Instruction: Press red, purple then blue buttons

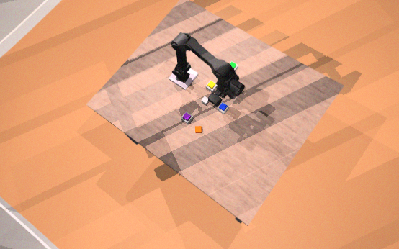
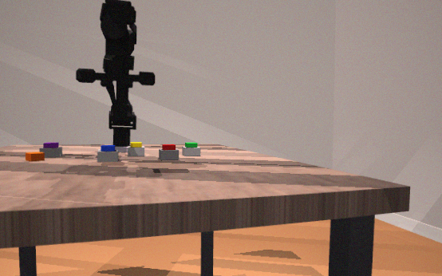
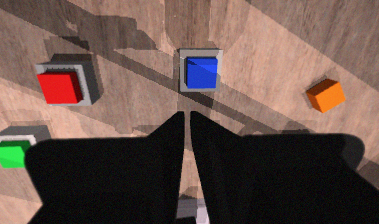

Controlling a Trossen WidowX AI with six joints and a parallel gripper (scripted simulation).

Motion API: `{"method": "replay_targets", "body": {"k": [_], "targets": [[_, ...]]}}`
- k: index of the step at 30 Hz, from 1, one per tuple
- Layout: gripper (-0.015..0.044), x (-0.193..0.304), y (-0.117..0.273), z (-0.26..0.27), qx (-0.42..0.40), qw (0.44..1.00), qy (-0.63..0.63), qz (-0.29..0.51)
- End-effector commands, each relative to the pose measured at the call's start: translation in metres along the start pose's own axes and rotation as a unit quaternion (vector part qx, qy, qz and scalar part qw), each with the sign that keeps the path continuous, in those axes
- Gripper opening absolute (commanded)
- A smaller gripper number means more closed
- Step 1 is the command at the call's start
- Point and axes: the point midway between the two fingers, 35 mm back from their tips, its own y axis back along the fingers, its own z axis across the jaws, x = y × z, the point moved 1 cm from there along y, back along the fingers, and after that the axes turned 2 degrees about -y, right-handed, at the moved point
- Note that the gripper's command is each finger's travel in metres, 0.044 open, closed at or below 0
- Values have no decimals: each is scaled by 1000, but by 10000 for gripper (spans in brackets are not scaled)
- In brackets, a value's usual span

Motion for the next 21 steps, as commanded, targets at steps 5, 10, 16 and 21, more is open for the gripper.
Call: {"method": "replay_targets", "body": {"k": [5, 10, 16, 21], "targets": [[20, 41, 4, -109, 6, 1000, 3, -3], [20, 85, 2, -164, 8, 1000, 3, 1], [20, 111, 1, -186, 7, 1000, 3, 3], [20, 110, -30, -188, 7, 1000, 3, 3]]}}
